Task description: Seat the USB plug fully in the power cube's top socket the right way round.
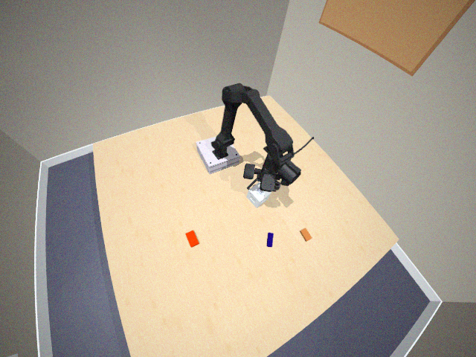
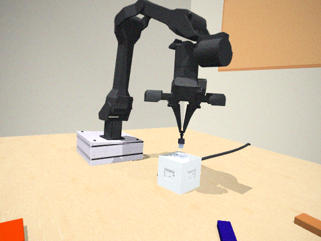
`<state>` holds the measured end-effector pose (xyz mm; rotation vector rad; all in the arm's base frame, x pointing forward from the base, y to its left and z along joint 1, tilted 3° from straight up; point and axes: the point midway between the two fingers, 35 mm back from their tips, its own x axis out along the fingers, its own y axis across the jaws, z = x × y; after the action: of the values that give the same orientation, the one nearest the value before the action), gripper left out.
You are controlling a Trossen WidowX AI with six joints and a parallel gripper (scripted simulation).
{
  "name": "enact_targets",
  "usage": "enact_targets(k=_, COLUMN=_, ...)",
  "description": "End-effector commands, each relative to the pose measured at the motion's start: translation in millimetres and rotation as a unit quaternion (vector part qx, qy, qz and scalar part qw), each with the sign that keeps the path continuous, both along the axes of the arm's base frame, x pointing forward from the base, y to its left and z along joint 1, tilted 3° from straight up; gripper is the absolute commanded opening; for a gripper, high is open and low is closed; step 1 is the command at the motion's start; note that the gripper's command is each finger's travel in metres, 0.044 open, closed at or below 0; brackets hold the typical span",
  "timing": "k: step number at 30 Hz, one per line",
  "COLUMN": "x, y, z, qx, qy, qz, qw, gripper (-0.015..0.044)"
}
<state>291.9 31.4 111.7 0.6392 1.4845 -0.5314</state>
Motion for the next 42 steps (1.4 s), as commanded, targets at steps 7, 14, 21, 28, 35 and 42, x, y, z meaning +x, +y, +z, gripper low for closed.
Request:
enact_targets(k=7, x=0.0, y=0.0, z=-0.4, qx=0.003, qy=0.008, qz=-0.124, qw=0.992, gripper=0.0)
enact_targets(k=14, x=0.0, y=0.0, z=-0.4, qx=0.006, qy=0.013, qz=-0.214, qw=0.977, gripper=0.0)
enact_targets(k=21, x=0.0, y=0.0, z=-0.4, qx=0.009, qy=0.018, qz=-0.302, qw=0.953, gripper=0.0)
enact_targets(k=28, x=0.0, y=0.0, z=-0.4, qx=0.01, qy=0.02, qz=-0.333, qw=0.943, gripper=0.0)
enact_targets(k=35, x=0.0, y=0.0, z=-0.4, qx=0.01, qy=0.02, qz=-0.333, qw=0.943, gripper=0.0)
enact_targets(k=42, x=0.1, y=0.1, z=-0.6, qx=0.01, qy=0.02, qz=-0.331, qw=0.943, gripper=0.0)
